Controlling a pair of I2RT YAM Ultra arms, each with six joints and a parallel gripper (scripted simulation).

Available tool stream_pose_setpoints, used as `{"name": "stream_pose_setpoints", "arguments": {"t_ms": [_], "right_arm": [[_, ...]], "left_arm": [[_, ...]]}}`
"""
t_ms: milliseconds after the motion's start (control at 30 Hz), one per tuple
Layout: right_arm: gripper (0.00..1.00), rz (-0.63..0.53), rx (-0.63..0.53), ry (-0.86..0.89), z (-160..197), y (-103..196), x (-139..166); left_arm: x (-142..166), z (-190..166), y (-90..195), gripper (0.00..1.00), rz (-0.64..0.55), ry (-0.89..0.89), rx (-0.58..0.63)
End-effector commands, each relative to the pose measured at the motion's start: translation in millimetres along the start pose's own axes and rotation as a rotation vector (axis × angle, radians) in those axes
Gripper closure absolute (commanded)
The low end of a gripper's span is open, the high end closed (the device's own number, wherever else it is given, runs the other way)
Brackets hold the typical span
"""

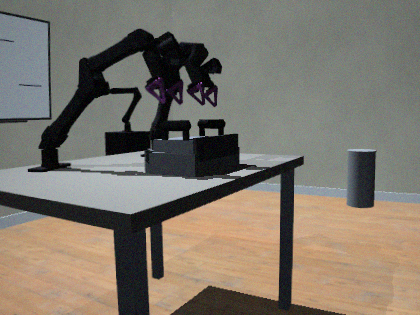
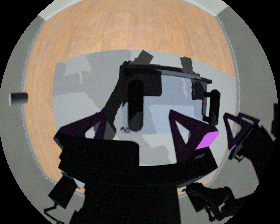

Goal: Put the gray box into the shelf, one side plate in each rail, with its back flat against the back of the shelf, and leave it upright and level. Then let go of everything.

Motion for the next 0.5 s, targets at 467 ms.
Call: {"name": "stream_pose_setpoints", "arguments": {"t_ms": [467], "right_arm": [[0.00,-0.045,-0.007,-0.006,2.9,17.8,-3.8]], "left_arm": [[-3.5,-1.7,34.3,0.00,-0.068,0.010,0.038]]}}
Point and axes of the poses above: on each arm, the point where the finger pads meet when closed, its own y axis back along the fingers, its own z axis across the jaws, x = y × z, the point moved 8 cm from there along y, back along the fingers
